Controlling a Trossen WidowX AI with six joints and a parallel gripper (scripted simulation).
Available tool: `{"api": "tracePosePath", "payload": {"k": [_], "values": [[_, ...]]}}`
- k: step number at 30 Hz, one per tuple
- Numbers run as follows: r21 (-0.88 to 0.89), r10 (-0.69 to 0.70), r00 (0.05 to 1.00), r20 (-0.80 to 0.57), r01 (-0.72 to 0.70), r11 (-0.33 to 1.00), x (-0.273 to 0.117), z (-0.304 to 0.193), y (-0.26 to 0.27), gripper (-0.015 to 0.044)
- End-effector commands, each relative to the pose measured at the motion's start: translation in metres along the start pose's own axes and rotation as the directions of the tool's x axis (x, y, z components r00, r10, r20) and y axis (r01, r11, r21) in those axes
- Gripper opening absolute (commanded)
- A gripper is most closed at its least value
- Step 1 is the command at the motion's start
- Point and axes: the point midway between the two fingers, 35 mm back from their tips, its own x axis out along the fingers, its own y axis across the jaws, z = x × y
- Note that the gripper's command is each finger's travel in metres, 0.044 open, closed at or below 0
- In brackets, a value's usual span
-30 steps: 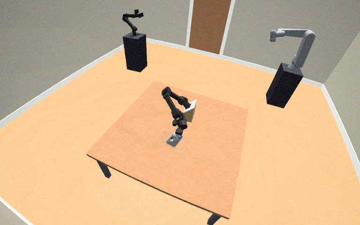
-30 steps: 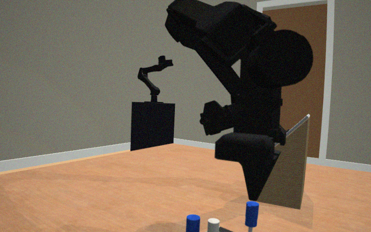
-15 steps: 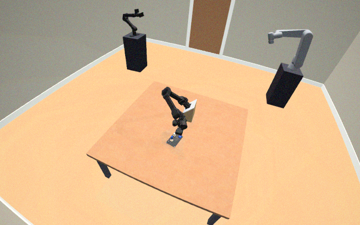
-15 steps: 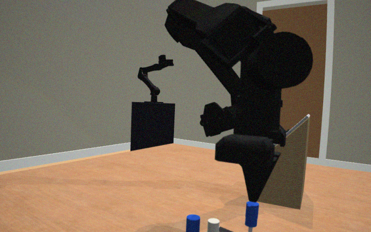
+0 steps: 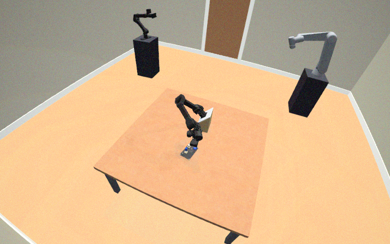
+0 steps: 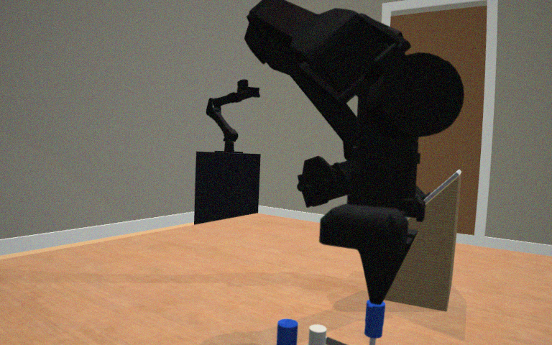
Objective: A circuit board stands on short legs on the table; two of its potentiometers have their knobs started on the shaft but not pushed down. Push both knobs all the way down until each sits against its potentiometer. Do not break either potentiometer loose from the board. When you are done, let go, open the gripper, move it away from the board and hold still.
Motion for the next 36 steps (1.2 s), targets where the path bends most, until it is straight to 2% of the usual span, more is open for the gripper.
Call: {"api": "tracePosePath", "payload": {"k": [1,36], "values": [[-0.005,0.0,1.0,0.005,0.0,1.0,0.002,0.0,-0.001,0.0],[-0.005,0.0,1.0,0.006,0.0,1.0,0.012,0.0,-0.001,0.0]]}}
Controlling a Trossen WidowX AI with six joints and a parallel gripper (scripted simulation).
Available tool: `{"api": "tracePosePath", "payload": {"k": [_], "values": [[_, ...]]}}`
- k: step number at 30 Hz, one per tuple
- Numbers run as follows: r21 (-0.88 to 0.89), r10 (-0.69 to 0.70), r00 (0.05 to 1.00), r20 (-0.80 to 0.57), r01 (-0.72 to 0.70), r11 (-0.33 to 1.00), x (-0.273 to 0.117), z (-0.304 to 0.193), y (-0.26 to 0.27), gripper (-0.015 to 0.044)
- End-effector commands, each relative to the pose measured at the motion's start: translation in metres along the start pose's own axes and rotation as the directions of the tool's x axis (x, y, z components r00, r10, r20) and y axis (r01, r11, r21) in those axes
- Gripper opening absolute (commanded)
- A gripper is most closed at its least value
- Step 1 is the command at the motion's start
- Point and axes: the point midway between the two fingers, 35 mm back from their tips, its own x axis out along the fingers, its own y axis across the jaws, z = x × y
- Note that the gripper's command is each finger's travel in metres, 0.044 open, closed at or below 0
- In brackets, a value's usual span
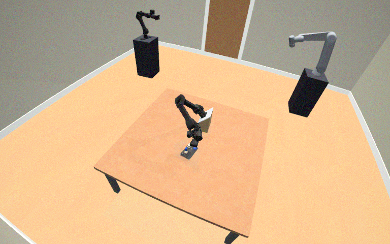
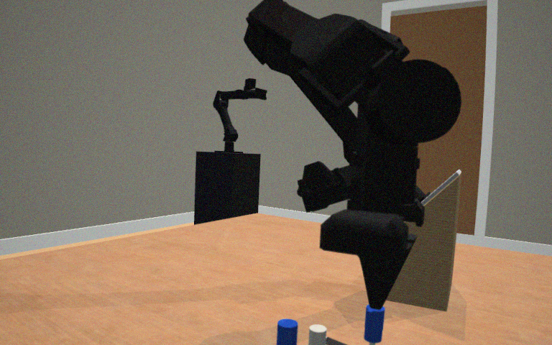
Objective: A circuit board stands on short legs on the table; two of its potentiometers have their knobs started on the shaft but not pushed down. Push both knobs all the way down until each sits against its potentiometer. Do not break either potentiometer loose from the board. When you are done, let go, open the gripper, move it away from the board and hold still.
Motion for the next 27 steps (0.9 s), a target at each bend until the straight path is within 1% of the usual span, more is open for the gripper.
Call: {"api": "tracePosePath", "payload": {"k": [1,27], "values": [[0.003,-0.004,1.0,0.006,0.004,1.0,0.0077,0.001,-0.0004,0.0],[0.003,-0.004,1.0,0.006,0.004,1.0,0.0155,0.0011,-0.0005,0.0]]}}
